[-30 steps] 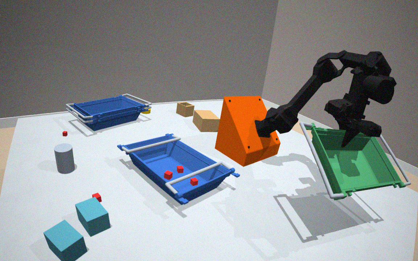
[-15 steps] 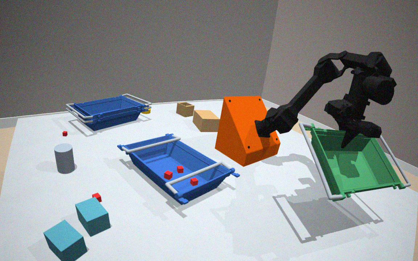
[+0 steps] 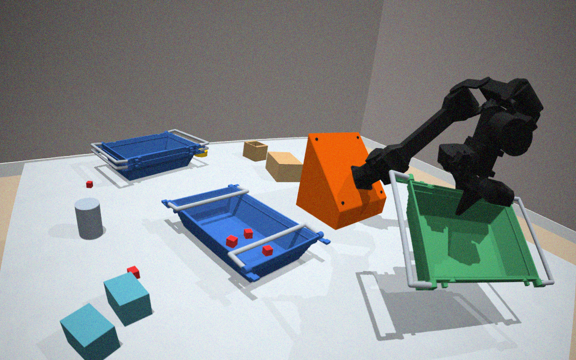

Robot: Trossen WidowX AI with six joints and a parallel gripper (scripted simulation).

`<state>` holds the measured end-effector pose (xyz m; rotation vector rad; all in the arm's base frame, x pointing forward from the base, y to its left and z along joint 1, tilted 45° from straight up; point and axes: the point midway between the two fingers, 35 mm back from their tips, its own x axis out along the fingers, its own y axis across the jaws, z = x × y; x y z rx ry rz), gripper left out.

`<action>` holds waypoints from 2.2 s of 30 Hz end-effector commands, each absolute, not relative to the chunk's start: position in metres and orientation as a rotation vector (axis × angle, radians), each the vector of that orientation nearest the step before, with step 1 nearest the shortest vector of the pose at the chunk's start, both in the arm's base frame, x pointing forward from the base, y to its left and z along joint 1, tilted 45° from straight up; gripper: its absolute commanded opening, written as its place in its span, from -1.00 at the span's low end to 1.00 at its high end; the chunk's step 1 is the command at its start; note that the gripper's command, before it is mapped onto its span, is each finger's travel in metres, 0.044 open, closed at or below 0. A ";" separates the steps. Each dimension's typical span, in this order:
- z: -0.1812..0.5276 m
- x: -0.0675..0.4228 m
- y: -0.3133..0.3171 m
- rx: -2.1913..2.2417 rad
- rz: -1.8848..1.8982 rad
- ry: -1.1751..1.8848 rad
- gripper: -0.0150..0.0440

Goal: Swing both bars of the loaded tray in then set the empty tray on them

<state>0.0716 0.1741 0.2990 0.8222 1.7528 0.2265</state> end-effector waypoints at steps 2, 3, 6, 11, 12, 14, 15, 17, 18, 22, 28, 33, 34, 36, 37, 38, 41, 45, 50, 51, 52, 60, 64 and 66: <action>0.299 0.092 0.178 0.852 0.195 1.740 -0.49; 0.297 0.096 0.178 0.856 0.185 1.740 -0.49; 0.293 0.108 0.179 0.867 0.153 1.743 -0.49; 0.286 0.128 0.180 0.886 0.102 1.749 -0.49; 0.284 0.132 0.180 0.890 0.092 1.750 -0.49; 0.281 0.140 0.179 0.898 0.071 1.753 -0.49; 0.280 0.144 0.179 0.902 0.061 1.754 -0.49; 0.276 0.152 0.178 0.911 0.041 1.757 -0.49; 0.274 0.156 0.177 0.915 0.031 1.758 -0.49; 0.267 0.172 0.174 0.933 -0.008 1.764 -0.49; 0.256 0.195 0.167 0.963 -0.064 1.775 -0.49; 0.245 0.214 0.160 0.989 -0.110 1.784 -0.49; 0.243 0.217 0.158 0.995 -0.119 1.786 -0.49; 0.238 0.224 0.154 1.006 -0.137 1.790 -0.49; 0.236 0.228 0.152 1.012 -0.146 1.792 -0.49; 0.234 0.232 0.150 1.018 -0.154 1.794 -0.49; 0.227 0.242 0.144 1.036 -0.180 1.800 -0.49; 0.217 0.255 0.135 1.061 -0.213 1.808 -0.49; 0.205 0.271 0.121 1.094 -0.253 1.819 -0.49; 0.202 0.273 0.119 1.101 -0.261 1.821 -0.49; 0.199 0.276 0.116 1.108 -0.268 1.823 -0.49; 0.178 0.297 0.091 1.167 -0.327 1.840 -0.49; 0.166 0.306 0.078 1.199 -0.354 1.849 -0.49; 0.160 0.310 0.071 1.215 -0.367 1.853 -0.49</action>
